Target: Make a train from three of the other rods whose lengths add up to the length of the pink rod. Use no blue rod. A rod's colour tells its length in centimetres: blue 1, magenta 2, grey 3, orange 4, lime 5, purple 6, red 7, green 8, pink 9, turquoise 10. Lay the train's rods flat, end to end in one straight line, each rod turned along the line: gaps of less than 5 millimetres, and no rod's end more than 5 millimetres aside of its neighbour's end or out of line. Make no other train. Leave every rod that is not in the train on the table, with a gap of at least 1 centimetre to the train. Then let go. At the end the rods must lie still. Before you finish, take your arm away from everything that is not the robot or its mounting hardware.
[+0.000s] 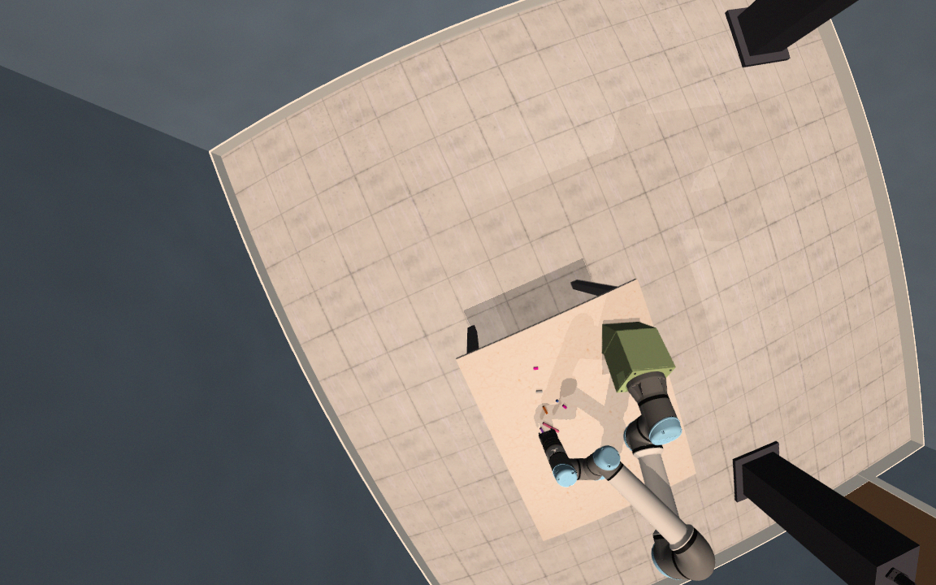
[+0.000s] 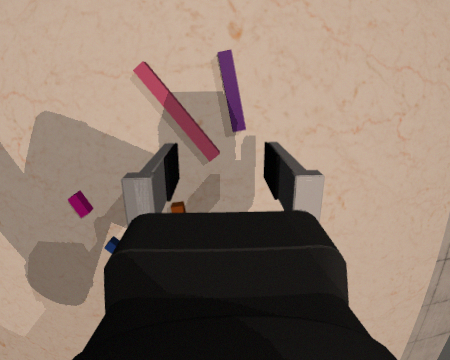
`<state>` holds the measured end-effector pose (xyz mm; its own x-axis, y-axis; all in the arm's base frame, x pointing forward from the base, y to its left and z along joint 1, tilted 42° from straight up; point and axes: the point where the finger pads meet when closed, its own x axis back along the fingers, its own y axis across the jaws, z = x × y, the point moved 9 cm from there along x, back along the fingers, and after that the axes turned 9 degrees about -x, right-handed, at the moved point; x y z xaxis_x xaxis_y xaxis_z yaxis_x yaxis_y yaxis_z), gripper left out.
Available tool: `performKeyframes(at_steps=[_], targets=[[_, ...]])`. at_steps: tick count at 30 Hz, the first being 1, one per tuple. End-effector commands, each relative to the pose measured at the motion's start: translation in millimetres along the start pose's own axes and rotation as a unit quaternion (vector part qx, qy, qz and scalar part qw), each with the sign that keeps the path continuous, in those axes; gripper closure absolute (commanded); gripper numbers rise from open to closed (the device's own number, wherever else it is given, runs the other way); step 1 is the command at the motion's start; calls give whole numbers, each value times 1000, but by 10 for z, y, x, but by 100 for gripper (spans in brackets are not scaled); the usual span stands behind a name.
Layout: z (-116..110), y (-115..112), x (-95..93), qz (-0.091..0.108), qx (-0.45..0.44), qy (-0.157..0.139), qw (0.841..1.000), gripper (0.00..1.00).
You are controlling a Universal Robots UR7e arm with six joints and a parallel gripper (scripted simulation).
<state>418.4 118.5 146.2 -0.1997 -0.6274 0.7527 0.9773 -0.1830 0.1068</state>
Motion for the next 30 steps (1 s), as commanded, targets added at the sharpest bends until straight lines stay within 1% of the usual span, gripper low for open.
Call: performKeyframes(at_steps=[1,4,30], targets=[[124,16,-1,1,20,2,1000,0],[152,18,-1,1,24,3,1000,0],[152,18,-1,1,24,3,1000,0]])
